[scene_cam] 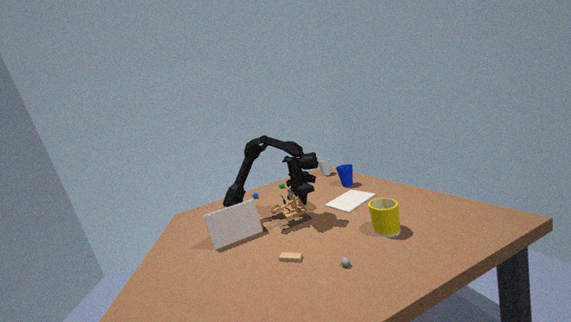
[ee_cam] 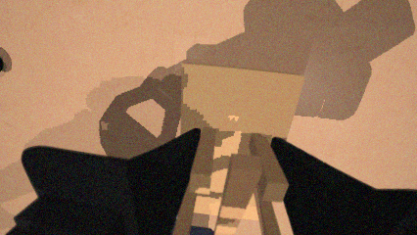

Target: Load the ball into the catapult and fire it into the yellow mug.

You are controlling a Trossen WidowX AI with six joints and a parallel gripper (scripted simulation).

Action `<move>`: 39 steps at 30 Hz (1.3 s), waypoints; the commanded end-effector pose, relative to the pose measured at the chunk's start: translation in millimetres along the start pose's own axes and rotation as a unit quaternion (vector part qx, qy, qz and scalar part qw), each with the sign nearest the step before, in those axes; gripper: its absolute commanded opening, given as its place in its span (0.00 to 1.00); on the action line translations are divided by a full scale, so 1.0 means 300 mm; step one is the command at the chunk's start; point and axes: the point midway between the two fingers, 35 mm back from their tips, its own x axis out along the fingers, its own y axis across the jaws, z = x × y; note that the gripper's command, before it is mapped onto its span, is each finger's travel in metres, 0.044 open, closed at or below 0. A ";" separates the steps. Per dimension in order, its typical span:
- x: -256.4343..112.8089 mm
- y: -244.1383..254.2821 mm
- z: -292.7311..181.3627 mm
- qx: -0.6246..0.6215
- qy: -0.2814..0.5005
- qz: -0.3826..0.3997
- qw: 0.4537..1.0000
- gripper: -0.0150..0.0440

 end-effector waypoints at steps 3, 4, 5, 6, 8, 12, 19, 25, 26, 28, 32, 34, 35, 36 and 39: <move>0.000 -0.206 -0.070 0.082 -0.004 -0.002 0.997 0.25; 0.001 -0.210 -0.072 0.084 -0.004 -0.002 0.996 0.25; 0.001 -0.214 -0.072 0.083 -0.004 -0.002 0.997 0.25; 0.001 -0.217 -0.071 0.083 -0.004 -0.002 0.997 0.25; 0.001 -0.222 -0.070 0.083 -0.004 -0.002 0.997 0.25; 0.004 -0.225 -0.069 0.082 -0.004 -0.002 0.997 0.25; 0.041 -0.226 -0.067 0.082 -0.004 -0.002 0.997 0.25; 0.074 -0.227 -0.065 0.082 -0.004 -0.002 0.997 0.25; 0.079 -0.227 -0.065 0.082 -0.004 -0.002 0.997 0.25; 0.090 -0.227 -0.065 0.082 -0.004 -0.002 0.997 0.25; 0.112 -0.227 -0.065 0.082 -0.004 -0.001 0.997 0.25; 0.123 -0.227 -0.065 0.082 -0.004 -0.001 0.997 0.25; 0.128 -0.227 -0.065 0.082 -0.004 -0.001 0.997 0.25; 0.134 -0.227 -0.065 0.082 -0.004 -0.001 0.997 0.25; 0.150 -0.227 -0.066 0.082 -0.004 -0.001 0.997 0.25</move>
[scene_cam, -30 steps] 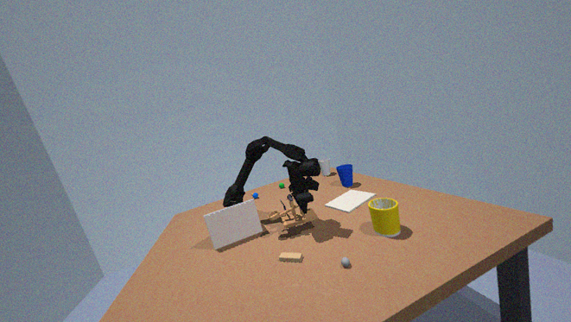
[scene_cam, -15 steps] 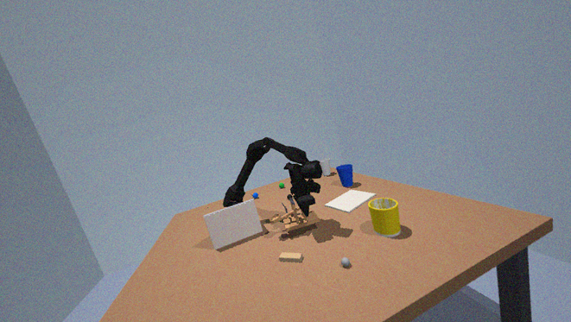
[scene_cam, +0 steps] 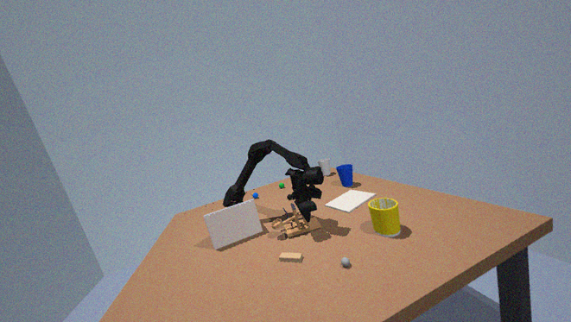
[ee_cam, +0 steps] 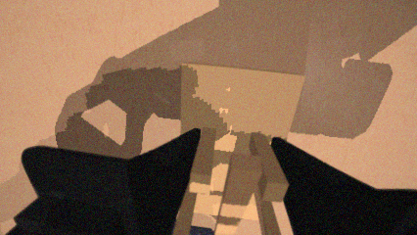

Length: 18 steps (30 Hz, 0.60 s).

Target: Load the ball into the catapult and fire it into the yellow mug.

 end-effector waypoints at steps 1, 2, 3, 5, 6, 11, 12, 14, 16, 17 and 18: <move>0.014 -0.001 0.005 0.001 -0.005 -0.001 1.000 0.25; 0.019 -0.001 0.005 0.001 -0.005 -0.001 1.000 0.25; 0.009 0.001 0.000 0.000 0.000 0.000 1.000 0.25; 0.009 0.001 0.000 0.000 0.000 0.000 1.000 0.25; 0.009 0.001 0.000 0.000 0.000 0.000 1.000 0.25; 0.009 0.001 0.000 0.000 0.000 0.000 1.000 0.39; 0.009 0.001 0.000 0.000 0.000 0.000 1.000 0.43; 0.009 0.001 0.000 0.000 0.000 0.000 1.000 0.52; 0.009 0.001 0.000 0.000 0.000 0.000 1.000 0.61; 0.009 0.001 0.000 0.000 0.000 0.000 1.000 0.65; 0.009 0.001 0.000 0.000 0.000 0.000 1.000 0.70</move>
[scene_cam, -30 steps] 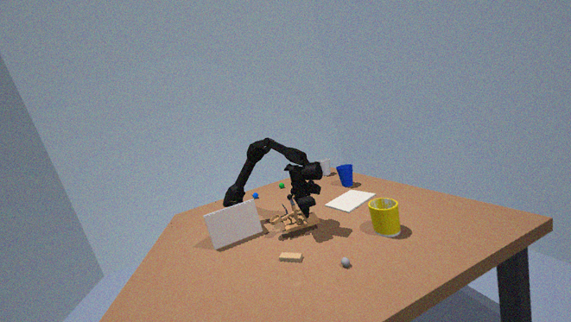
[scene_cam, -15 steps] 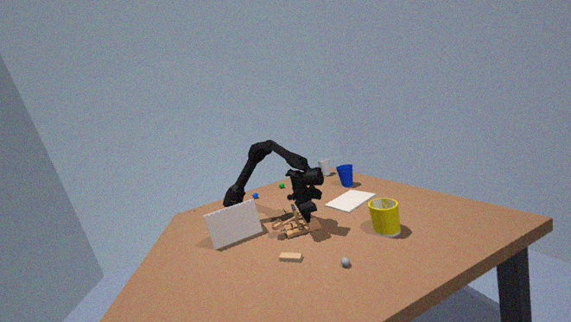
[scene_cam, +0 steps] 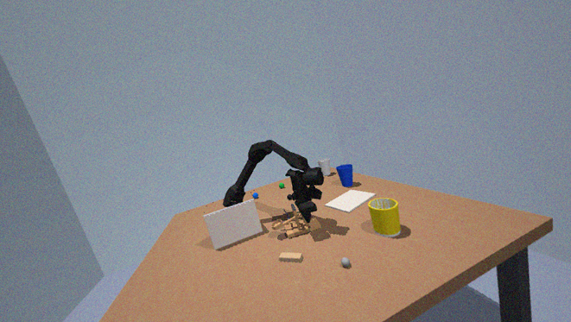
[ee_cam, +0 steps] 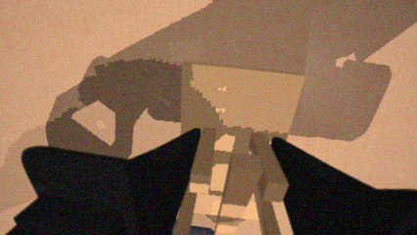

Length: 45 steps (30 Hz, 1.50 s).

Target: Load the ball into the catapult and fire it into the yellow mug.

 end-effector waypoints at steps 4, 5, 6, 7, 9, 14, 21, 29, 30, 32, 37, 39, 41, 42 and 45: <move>-0.003 0.000 0.000 0.000 0.000 0.000 1.000 0.88; -0.010 -0.001 0.001 0.000 0.000 0.000 1.000 0.92; -0.032 -0.003 0.004 0.000 0.000 0.000 1.000 0.97; -0.069 -0.005 0.007 0.000 0.000 -0.001 1.000 1.00; -0.168 -0.008 0.010 0.000 0.000 -0.001 1.000 1.00; -0.336 0.000 -0.004 0.001 0.001 -0.001 1.000 1.00; -0.285 -0.005 0.003 0.003 -0.002 0.000 1.000 1.00; -0.263 -0.002 -0.003 0.003 -0.005 -0.002 1.000 1.00; -0.221 -0.002 -0.003 0.003 -0.005 -0.002 1.000 1.00; -0.170 -0.001 -0.004 0.003 -0.005 -0.002 1.000 1.00; -0.163 -0.001 -0.004 0.003 -0.005 -0.002 1.000 1.00; -0.156 -0.001 -0.004 0.003 -0.005 -0.002 1.000 1.00; -0.146 -0.001 -0.003 0.003 -0.005 -0.002 1.000 1.00; -0.140 -0.001 -0.002 0.003 -0.005 -0.002 1.000 1.00; -0.124 -0.002 -0.001 0.003 -0.005 -0.002 1.000 1.00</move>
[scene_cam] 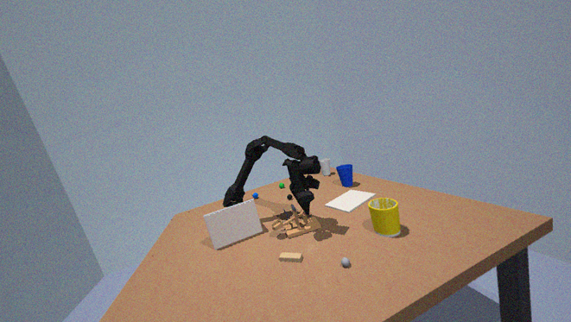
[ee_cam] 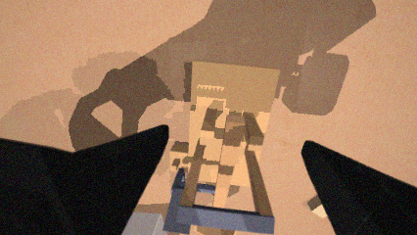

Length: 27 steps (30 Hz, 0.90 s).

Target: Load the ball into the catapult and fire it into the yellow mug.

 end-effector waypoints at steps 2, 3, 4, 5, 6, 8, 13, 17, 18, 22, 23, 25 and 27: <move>0.034 0.003 0.003 0.002 -0.001 0.002 1.000 1.00; 0.039 0.003 0.003 0.002 -0.001 0.002 1.000 1.00; 0.045 0.003 0.003 0.002 -0.001 0.002 1.000 1.00; 0.050 0.003 0.003 0.002 -0.001 0.002 1.000 1.00; 0.056 0.003 0.004 0.002 -0.001 0.002 1.000 1.00; 0.067 0.003 0.004 0.002 -0.001 0.002 1.000 1.00; 0.094 0.003 0.004 0.001 -0.001 0.002 1.000 1.00; 0.115 0.004 0.003 0.001 -0.001 0.003 1.000 1.00; 0.121 0.004 0.003 0.001 -0.001 0.003 1.000 1.00; 0.142 0.005 0.002 0.001 -0.001 0.003 1.000 1.00; 0.148 0.005 0.002 0.001 -0.001 0.003 1.000 1.00; 0.157 0.006 0.001 0.001 -0.001 0.003 1.000 1.00; 0.161 0.006 0.001 0.001 -0.001 0.003 1.000 1.00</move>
